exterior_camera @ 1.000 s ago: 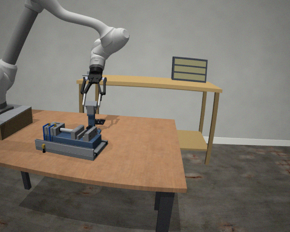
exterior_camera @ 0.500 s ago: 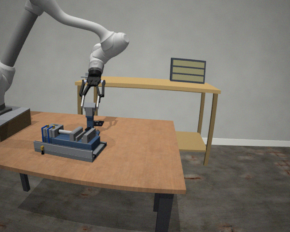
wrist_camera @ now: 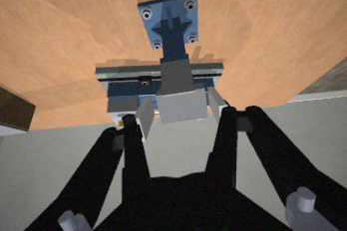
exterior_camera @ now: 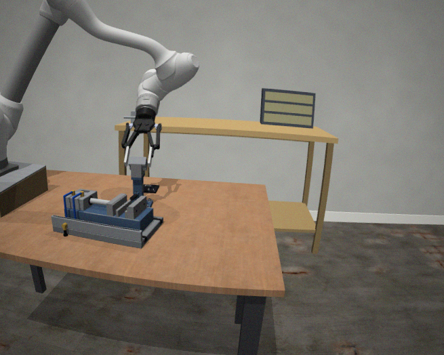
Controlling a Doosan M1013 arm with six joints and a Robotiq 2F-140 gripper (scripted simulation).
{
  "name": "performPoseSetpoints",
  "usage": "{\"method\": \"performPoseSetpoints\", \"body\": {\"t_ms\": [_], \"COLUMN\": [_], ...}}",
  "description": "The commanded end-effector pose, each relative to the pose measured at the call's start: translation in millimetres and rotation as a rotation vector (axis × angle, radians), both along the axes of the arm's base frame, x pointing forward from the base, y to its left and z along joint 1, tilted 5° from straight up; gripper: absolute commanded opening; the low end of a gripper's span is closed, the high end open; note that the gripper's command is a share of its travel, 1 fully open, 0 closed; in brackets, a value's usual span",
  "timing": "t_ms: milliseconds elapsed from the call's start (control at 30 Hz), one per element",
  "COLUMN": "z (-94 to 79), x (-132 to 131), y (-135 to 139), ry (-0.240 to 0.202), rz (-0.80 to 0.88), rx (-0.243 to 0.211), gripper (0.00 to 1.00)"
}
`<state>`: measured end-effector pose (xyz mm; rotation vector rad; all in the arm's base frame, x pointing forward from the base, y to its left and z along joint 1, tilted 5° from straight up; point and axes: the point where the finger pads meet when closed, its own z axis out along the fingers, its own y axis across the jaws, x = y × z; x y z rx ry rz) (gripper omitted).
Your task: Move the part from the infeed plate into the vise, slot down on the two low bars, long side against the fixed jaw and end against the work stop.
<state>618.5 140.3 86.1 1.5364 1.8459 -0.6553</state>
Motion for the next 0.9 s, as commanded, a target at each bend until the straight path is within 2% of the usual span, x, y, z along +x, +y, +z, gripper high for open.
{"method": "performPoseSetpoints", "body": {"t_ms": [0, 867], "z": [2.2, 2.0], "x": [2.0, 2.0], "y": [2.1, 2.4], "ry": [-0.009, -0.012], "rz": [-0.004, -0.004], "rx": [-0.009, -0.021], "gripper": [0.51, 0.51]}}
